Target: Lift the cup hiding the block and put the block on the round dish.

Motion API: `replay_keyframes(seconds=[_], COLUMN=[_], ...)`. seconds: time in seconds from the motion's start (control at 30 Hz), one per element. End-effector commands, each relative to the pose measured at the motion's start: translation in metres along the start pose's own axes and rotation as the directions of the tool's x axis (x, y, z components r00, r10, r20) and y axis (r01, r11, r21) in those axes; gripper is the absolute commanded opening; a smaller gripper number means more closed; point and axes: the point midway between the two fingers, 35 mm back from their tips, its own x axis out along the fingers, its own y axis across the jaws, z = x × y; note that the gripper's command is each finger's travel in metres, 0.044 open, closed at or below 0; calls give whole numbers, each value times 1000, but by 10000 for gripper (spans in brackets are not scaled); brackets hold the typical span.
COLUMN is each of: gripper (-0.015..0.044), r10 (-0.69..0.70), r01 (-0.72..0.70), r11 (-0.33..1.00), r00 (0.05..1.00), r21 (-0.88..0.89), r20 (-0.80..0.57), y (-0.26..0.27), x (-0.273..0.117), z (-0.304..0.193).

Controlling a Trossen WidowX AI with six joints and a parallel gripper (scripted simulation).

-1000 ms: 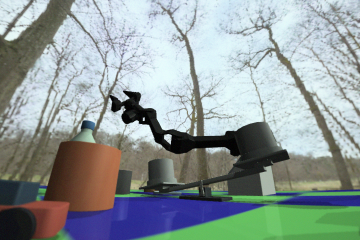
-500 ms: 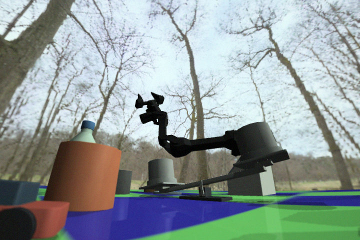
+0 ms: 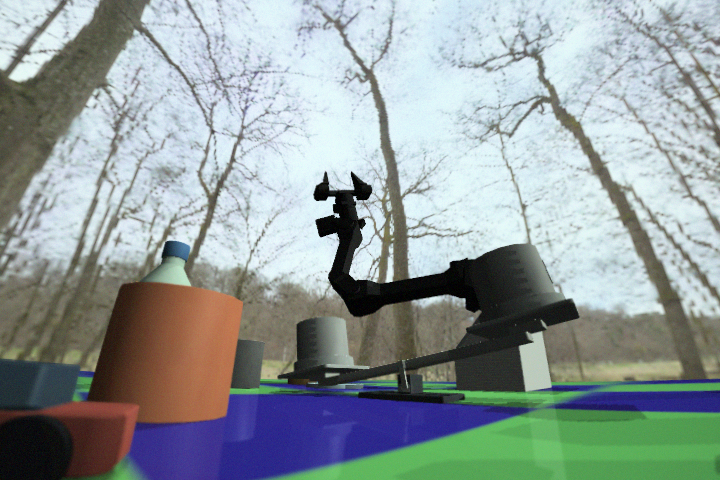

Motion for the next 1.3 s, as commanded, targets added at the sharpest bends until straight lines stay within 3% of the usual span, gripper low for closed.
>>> replay_keyframes(seconds=[0.0, 0.3, 0.6, 0.97, 1.27], gripper=[440, 440, 440, 440, 440], r10=[56, 101, 64, -74, -232], r01=[-60, -134, -155, -123, -73], r11=[998, 988, 982, 977, 960], r00=[992, 931, 807, 577, 341], r21=[-29, -71, -106, -176, -271], r20=[-112, -351, -587, -813, -911], y=[41, 99, 132, 137, 119], x=[6, 5, -11, -53, -104], z=[-29, -100, -183, -284, -353])
